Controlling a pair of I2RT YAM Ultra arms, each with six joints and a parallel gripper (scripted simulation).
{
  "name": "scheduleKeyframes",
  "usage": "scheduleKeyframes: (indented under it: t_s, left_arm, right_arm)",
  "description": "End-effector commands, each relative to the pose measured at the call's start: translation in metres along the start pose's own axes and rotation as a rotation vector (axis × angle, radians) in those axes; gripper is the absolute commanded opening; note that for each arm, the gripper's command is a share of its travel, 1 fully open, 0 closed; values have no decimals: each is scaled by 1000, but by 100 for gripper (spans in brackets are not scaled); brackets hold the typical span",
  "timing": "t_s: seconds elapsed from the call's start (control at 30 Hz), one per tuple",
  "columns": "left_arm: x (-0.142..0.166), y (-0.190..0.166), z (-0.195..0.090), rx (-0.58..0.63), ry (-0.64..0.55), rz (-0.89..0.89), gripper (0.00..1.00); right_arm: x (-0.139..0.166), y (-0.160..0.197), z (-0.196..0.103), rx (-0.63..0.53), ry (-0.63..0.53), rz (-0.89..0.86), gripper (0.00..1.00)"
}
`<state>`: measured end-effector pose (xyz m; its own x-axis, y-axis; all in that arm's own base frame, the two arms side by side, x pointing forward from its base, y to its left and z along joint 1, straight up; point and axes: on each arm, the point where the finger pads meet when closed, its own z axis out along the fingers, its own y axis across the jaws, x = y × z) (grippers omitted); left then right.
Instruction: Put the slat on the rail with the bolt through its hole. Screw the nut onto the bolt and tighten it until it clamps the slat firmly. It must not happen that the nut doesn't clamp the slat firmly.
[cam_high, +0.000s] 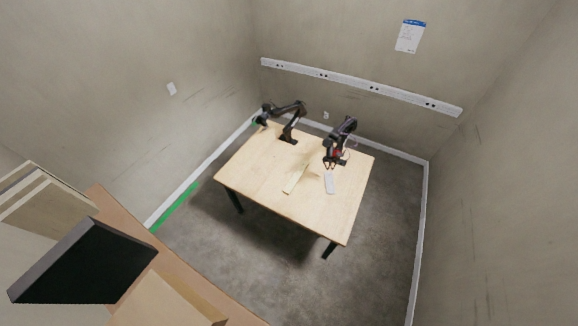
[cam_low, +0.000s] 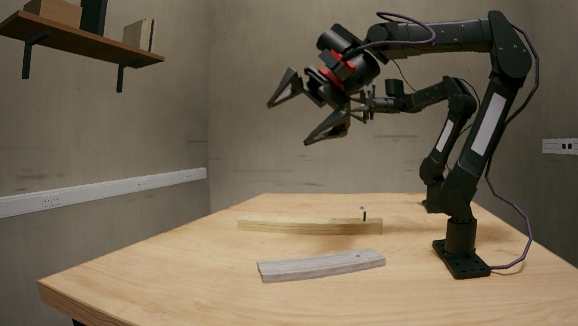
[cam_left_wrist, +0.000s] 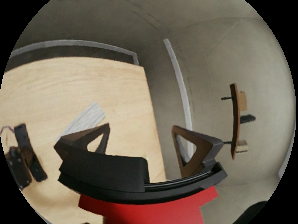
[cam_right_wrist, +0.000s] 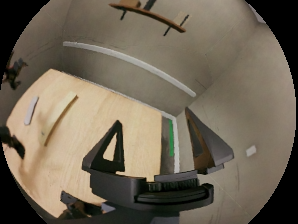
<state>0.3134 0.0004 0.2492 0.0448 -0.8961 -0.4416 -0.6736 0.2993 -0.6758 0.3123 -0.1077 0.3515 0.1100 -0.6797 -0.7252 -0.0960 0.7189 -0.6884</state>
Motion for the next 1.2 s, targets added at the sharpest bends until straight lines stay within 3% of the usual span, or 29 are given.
scheduleKeyframes:
  t_s: [0.0,0.23,0.5,0.57,0.77,0.9,1.17]
  left_arm:
    - [-5,-40,-1,150,62,133,100]
    - [-26,-91,-10,338,-10,424,100]
    - [-58,-136,-37,509,-180,697,100]
    - [-58,-136,-37,509,-180,697,100]
    - [-76,-157,-55,619,-347,956,100]
    - [-76,-157,-55,707,-414,1069,100]
    - [-74,-157,-51,702,-406,1072,100]
  right_arm:
    - [2,-18,12,96,92,144,100]
    - [-45,-7,48,120,69,385,100]
    - [-84,17,79,126,72,632,100]
    - [-84,17,79,126,72,632,100]
    - [-116,27,84,139,50,762,100]
    - [-117,27,83,140,48,763,100]
    - [-117,27,83,140,48,763,100]
